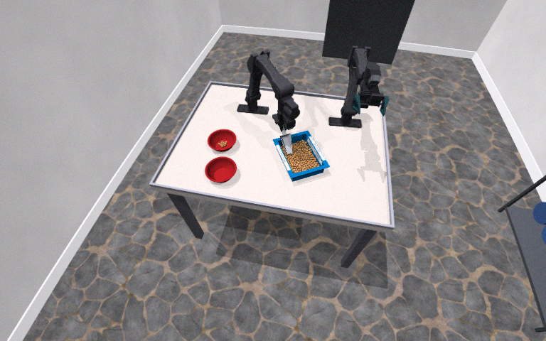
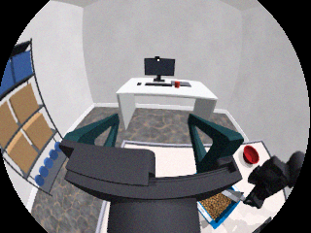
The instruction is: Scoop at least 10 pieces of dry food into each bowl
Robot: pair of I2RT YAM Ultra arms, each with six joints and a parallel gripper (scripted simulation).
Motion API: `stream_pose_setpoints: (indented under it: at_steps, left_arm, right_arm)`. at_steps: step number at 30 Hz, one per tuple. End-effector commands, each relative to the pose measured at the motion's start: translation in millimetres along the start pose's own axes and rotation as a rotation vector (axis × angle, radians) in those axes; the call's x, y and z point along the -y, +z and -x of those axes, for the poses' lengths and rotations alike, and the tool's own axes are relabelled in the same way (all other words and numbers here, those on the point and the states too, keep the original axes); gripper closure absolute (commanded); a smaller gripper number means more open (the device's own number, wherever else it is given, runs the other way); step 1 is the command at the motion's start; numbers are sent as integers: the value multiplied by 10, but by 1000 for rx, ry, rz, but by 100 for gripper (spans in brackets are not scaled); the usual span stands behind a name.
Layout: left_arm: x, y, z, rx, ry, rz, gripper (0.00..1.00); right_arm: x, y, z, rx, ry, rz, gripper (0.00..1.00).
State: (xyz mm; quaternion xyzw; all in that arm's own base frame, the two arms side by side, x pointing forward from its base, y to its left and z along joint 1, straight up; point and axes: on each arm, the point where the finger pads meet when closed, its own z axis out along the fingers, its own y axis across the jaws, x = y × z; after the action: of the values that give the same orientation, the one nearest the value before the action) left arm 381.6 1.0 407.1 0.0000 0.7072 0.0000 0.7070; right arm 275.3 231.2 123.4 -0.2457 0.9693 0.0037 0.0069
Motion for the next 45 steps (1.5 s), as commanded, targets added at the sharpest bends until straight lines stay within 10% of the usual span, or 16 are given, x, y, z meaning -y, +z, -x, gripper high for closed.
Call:
stream_pose_setpoints:
  at_steps: [1, 45]
  left_arm:
    - [0, -32, 87, 19, 0, 0, 0]
    - [0, -32, 87, 19, 0, 0, 0]
  right_arm:
    - [31, -23, 78, -13, 3, 10, 100]
    - [49, 169, 265, 12, 9, 3, 100]
